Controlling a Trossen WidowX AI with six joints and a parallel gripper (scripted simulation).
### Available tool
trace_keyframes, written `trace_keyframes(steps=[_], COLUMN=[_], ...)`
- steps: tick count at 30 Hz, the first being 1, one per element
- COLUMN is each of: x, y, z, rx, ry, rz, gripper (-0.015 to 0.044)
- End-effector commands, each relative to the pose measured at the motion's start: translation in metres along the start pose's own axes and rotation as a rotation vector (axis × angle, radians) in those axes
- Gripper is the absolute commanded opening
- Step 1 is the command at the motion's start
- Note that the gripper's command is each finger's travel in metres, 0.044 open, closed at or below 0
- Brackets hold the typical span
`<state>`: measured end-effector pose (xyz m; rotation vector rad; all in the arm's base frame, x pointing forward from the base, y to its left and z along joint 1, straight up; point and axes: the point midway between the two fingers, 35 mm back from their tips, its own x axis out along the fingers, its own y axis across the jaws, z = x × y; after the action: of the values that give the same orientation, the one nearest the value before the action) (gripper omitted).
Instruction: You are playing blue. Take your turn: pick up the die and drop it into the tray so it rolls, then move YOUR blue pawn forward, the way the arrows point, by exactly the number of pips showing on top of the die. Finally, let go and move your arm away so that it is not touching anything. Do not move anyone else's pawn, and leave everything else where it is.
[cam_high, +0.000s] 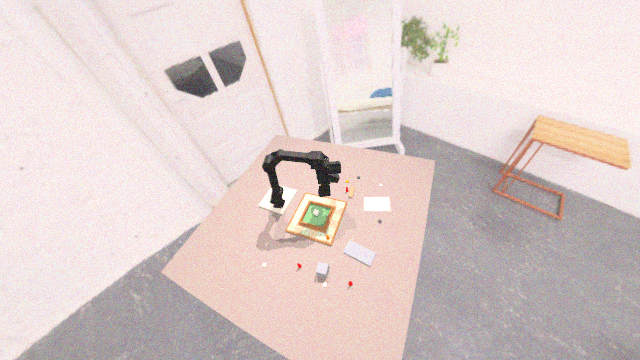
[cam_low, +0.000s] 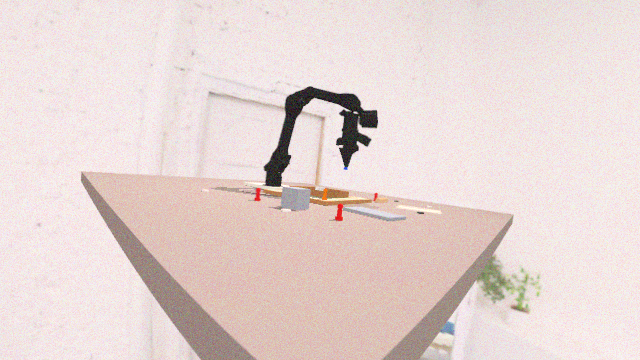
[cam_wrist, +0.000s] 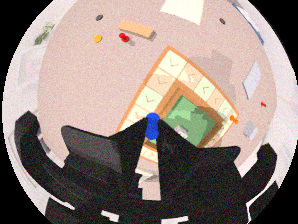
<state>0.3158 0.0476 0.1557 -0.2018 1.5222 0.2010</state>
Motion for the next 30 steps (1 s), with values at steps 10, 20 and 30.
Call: trace_keyframes(steps=[10,20,30], x=[0.021,0.039,0.054], y=[0.023,0.036,0.045], z=[-0.038,-0.068,-0.092], rx=[0.006,0.006,0.006], ry=[0.008,0.011,0.013], rz=[0.004,0.006,0.007], gripper=[0.0000,0.0000,0.0000])
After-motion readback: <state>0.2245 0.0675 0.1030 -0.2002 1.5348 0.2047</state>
